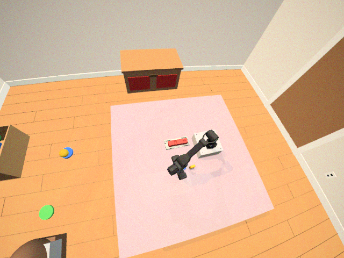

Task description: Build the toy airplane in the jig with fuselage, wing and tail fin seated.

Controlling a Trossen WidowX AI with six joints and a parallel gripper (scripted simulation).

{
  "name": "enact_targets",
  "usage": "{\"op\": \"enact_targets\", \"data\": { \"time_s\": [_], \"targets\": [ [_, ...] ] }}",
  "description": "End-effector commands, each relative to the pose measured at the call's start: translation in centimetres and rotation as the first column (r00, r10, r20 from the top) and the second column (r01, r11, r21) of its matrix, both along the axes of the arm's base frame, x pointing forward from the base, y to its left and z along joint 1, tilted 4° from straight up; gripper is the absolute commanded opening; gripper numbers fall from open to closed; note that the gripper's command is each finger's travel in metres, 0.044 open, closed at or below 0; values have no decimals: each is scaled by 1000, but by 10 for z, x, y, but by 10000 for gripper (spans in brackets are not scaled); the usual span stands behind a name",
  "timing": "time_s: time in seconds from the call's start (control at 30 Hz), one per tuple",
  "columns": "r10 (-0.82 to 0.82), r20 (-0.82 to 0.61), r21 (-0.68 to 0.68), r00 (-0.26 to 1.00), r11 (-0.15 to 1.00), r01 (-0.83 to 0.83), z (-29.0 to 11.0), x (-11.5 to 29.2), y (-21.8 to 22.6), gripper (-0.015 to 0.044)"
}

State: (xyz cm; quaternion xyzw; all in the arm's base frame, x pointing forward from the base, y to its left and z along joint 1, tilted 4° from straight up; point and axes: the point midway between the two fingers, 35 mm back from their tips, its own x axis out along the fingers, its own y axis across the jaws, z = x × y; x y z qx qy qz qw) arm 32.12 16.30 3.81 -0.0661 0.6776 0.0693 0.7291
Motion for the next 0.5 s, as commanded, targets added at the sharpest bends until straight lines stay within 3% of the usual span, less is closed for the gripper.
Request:
{"op": "enact_targets", "data": {
  "time_s": [0.0,0.47],
  "targets": [
    [-1,16,11,1000,1000,1,17,1,1,0],
    [5,21,9,1000,1000,-5,61,-7,-2,0]
  ]
}}
